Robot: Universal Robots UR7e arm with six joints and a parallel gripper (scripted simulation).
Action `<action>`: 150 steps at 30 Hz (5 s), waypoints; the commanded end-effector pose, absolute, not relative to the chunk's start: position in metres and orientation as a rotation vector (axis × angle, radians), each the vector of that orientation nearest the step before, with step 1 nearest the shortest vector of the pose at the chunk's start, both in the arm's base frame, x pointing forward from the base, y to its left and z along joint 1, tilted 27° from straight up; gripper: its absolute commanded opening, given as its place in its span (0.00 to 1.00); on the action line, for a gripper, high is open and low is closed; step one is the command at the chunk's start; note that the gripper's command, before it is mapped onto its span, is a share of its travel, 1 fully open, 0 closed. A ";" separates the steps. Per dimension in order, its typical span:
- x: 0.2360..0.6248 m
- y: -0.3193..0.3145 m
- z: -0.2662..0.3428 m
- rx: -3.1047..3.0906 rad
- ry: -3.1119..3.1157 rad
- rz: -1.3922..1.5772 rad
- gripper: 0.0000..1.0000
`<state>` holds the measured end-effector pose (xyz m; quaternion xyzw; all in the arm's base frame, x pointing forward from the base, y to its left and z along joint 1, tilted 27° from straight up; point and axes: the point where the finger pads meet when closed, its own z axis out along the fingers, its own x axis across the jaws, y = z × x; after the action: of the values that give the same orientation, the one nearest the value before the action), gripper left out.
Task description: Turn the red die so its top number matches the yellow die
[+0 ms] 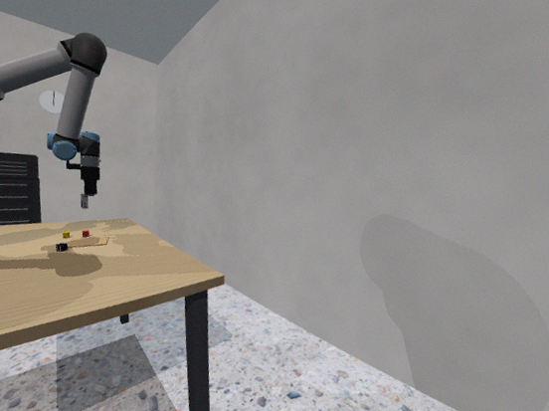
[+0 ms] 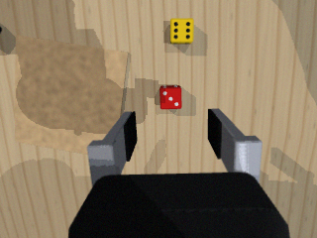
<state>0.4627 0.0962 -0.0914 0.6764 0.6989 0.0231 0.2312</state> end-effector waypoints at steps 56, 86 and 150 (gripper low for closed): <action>0.482 0.082 -0.139 1.862 1.920 0.064 0.79; 0.495 0.071 -0.172 1.862 1.920 0.064 0.79; 0.499 0.068 -0.181 1.862 1.920 0.064 0.79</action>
<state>0.4975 0.0688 -0.1805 0.6769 0.6986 0.0225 0.2309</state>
